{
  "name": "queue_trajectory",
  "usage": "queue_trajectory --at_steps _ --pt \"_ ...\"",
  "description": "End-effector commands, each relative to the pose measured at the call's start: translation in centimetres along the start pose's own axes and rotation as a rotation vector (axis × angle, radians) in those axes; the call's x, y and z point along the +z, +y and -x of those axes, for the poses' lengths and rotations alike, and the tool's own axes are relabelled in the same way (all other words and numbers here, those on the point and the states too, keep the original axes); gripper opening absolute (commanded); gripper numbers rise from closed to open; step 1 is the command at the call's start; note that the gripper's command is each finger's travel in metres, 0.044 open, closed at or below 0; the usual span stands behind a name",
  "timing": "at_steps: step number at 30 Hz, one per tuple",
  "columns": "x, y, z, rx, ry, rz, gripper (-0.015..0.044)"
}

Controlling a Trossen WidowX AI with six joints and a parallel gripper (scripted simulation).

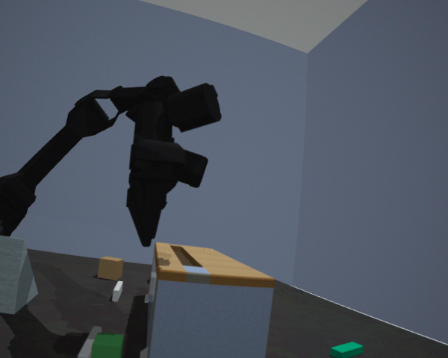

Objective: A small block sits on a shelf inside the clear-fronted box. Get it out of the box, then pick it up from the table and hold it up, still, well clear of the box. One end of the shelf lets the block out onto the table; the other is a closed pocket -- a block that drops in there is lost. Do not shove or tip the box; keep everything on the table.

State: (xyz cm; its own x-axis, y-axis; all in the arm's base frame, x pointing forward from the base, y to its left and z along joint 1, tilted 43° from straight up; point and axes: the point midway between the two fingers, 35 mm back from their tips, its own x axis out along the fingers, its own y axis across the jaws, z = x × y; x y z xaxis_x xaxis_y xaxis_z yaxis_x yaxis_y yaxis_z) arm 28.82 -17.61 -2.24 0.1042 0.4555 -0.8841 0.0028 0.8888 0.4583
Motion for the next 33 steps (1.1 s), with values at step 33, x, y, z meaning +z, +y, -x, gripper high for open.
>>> queue_trajectory --at_steps 33 --pt "-2.5 -2.7 0.2 0.455 0.226 -2.838 0.0285"
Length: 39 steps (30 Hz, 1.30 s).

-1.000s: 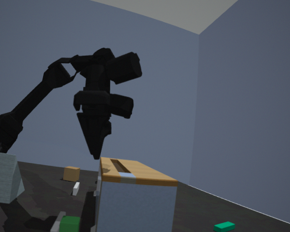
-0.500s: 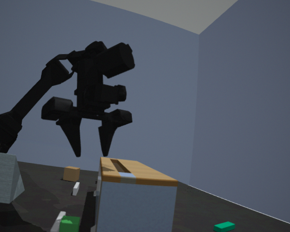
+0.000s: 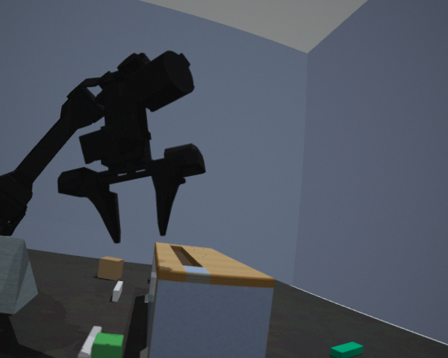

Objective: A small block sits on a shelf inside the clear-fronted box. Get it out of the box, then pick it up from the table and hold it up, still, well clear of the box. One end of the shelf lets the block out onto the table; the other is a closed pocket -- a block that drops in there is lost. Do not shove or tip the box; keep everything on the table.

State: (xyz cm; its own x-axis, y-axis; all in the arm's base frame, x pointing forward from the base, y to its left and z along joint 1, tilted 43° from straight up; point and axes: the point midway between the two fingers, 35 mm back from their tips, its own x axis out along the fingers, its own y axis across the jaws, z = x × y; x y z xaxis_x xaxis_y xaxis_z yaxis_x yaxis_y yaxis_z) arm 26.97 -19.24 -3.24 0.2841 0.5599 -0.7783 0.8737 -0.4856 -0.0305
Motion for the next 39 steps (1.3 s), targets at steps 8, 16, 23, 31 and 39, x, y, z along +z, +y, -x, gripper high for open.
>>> queue_trajectory --at_steps 8,16,23,31,39 --pt "1.3 -0.3 0.6 0.008 0.170 -1.250 0.0285" --pt "1.3 -0.3 0.6 0.008 0.170 -1.250 0.0285" --pt "1.3 -0.3 0.6 0.008 0.170 -1.250 0.0285" --pt "1.5 -2.1 -6.5 0.009 0.171 -1.250 0.0285" --pt "1.4 -3.1 -8.6 0.007 0.172 -1.250 0.0285"
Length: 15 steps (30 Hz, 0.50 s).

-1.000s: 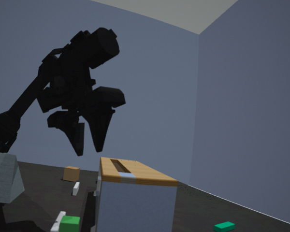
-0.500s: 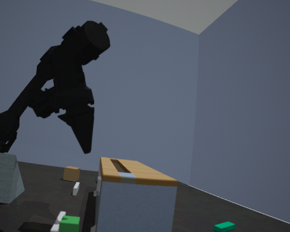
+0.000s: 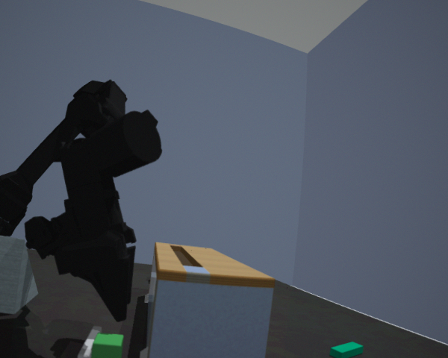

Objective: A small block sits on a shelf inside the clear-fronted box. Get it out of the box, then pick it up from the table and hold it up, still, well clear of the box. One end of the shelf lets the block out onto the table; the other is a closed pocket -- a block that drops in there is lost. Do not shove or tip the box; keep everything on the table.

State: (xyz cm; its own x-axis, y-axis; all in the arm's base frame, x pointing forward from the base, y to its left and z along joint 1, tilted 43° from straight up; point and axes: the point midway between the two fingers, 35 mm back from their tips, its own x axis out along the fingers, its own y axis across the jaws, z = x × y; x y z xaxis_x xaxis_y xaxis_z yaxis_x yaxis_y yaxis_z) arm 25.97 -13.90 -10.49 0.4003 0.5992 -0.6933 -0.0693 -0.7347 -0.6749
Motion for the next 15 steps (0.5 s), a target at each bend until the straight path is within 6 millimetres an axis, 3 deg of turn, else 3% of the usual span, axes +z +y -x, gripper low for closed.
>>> queue_trajectory --at_steps 1,15 --pt "-0.1 0.1 -0.4 0.005 0.019 0.001 0.0285" --pt "0.8 0.1 -2.5 0.006 0.019 0.001 0.0285"
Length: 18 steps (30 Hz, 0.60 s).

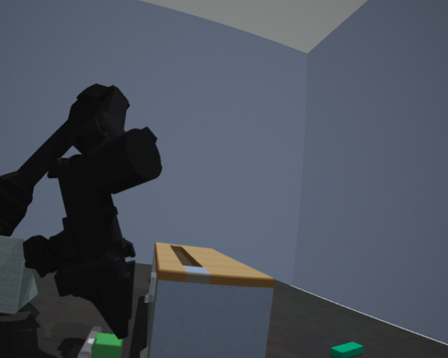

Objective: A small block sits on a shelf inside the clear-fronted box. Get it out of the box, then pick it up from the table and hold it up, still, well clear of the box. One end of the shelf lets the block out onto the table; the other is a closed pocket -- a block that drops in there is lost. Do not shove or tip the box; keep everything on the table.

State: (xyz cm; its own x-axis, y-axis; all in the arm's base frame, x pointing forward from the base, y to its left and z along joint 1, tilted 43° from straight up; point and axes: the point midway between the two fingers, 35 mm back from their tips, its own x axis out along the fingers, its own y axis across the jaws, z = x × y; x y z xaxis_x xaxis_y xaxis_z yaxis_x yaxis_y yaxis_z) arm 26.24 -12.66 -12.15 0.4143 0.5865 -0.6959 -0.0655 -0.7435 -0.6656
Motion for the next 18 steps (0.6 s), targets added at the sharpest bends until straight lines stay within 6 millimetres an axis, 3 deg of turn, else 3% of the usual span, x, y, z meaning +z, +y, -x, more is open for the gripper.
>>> queue_trajectory --at_steps 1,18 --pt "0.3 -0.1 -0.6 -0.004 0.003 -0.008 0.0285" --pt "1.6 -0.3 -3.0 -0.006 0.003 -0.008 0.0285"
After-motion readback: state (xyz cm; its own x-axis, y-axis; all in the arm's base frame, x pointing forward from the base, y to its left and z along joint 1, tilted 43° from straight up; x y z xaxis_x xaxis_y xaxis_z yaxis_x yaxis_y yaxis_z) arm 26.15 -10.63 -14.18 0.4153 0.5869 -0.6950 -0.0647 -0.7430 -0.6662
